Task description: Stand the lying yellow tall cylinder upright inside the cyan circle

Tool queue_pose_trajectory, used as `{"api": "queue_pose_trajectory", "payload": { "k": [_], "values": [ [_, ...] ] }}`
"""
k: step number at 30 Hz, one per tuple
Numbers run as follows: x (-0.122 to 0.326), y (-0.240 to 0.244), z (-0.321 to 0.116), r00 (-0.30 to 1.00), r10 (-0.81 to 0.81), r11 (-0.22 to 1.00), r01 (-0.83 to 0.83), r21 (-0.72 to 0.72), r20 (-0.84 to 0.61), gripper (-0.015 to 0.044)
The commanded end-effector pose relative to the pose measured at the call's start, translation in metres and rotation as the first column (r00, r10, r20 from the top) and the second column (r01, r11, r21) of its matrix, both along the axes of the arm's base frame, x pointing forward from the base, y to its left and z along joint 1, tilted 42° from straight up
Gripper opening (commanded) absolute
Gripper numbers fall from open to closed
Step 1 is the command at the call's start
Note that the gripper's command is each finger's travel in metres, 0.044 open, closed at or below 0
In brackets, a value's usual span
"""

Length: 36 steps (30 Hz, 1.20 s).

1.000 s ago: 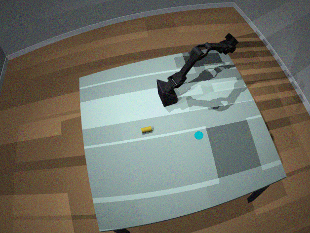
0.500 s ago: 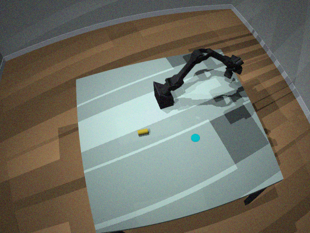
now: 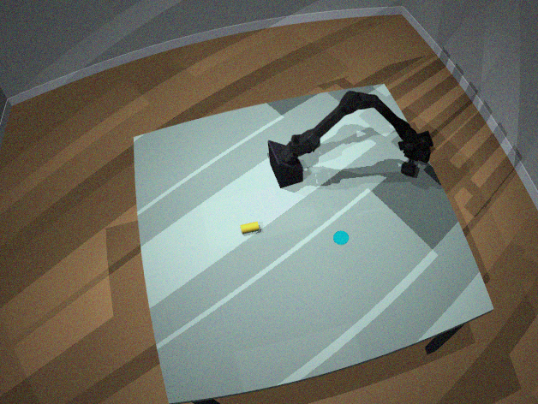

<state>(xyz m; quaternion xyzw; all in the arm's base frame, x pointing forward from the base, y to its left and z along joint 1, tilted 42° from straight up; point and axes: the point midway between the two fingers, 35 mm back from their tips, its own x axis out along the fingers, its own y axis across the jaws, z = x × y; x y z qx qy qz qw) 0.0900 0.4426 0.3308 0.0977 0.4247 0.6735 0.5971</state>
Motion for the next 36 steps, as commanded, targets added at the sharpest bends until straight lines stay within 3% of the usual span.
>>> {"api": "queue_pose_trajectory", "payload": {
  "k": [1,20,36],
  "values": [
    [0.049,-0.007,-0.028,0.994,-0.065,0.997,0.069,-0.045,0.091,0.0309],
    [0.229,-0.111,-0.151,0.896,-0.082,0.938,0.218,-0.271,0.437,0.0309],
    [0.305,-0.259,-0.245,0.848,0.073,0.858,0.215,-0.467,0.525,0.0309]
  ]
}}
